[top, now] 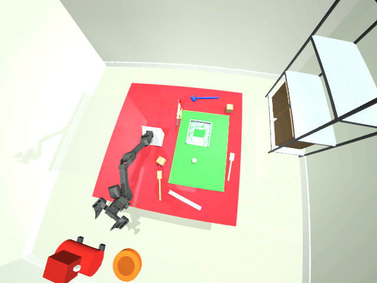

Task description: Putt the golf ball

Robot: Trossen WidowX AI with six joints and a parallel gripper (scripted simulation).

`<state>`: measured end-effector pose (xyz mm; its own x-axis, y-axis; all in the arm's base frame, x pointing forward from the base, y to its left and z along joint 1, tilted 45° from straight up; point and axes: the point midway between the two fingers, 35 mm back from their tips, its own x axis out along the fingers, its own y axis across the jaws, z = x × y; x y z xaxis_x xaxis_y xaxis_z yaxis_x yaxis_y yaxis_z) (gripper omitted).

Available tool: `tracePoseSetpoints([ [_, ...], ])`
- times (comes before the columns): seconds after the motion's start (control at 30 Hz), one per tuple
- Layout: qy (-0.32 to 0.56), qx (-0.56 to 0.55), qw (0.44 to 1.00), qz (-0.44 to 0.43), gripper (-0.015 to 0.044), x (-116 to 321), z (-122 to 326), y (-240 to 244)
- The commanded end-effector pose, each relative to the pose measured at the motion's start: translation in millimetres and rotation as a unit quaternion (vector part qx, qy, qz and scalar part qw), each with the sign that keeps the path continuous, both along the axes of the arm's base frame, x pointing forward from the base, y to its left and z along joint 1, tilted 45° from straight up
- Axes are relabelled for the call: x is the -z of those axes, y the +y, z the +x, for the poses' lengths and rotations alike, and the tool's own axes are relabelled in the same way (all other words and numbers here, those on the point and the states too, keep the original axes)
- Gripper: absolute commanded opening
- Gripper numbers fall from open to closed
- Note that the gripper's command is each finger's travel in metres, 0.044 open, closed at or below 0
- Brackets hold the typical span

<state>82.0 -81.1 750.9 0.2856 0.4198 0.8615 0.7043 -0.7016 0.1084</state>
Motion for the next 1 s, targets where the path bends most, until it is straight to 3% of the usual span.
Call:
tracePoseSetpoints([
  [0.0, 0.000, -0.002, 1.000, 0.002, 0.0426, 0.1, 0.6, -1.1],
  [0.4, 0.052, -0.139, 0.975, 0.167, 0.0440, 15.9, 61.9, -72.0],
  [0.7, 0.124, -0.217, 0.910, 0.331, 0.0440, 57.0, 149.1, -135.5],
  [0.97, 0.203, -0.267, 0.816, 0.471, 0.0440, 125.9, 249.5, -166.2],
])
